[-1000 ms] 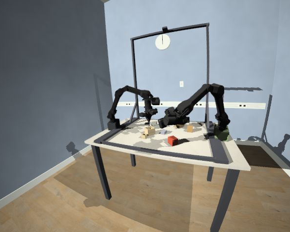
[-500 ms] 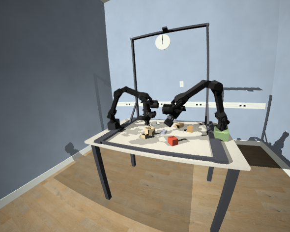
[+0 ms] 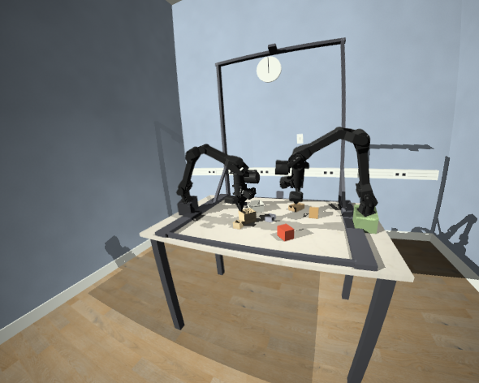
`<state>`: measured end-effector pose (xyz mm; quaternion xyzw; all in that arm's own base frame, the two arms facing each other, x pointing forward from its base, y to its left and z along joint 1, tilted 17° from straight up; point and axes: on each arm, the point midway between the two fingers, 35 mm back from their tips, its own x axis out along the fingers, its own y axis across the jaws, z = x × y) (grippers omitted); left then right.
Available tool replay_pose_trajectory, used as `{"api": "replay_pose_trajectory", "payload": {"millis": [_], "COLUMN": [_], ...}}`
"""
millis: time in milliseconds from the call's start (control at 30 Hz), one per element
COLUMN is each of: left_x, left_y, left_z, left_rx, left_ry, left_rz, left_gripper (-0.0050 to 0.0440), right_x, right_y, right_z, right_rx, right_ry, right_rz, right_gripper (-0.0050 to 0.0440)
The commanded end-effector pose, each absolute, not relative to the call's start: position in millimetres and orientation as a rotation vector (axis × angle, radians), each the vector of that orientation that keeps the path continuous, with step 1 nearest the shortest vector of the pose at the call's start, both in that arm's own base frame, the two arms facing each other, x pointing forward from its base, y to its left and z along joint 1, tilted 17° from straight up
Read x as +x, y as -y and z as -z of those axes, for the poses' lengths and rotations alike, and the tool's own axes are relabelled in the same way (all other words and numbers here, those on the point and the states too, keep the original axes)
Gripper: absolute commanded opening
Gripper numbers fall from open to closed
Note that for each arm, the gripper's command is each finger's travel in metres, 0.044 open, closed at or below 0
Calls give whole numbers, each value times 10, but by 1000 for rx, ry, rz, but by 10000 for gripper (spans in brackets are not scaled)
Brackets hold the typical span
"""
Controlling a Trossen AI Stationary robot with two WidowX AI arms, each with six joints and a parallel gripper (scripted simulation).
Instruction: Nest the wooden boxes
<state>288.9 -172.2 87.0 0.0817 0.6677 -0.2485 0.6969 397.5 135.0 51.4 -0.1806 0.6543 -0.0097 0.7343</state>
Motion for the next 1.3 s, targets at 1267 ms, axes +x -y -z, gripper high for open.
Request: {"api": "replay_pose_trajectory", "payload": {"millis": [1267], "left_x": [2291], "left_y": [1653], "left_z": [-973], "left_rx": [198], "left_ry": [-1391], "left_rz": [-179], "left_gripper": [400], "right_x": [4164], "right_y": [-936], "right_z": [-125], "right_rx": [-488], "right_ry": [-1411], "right_rz": [-72], "right_gripper": [-50]}}
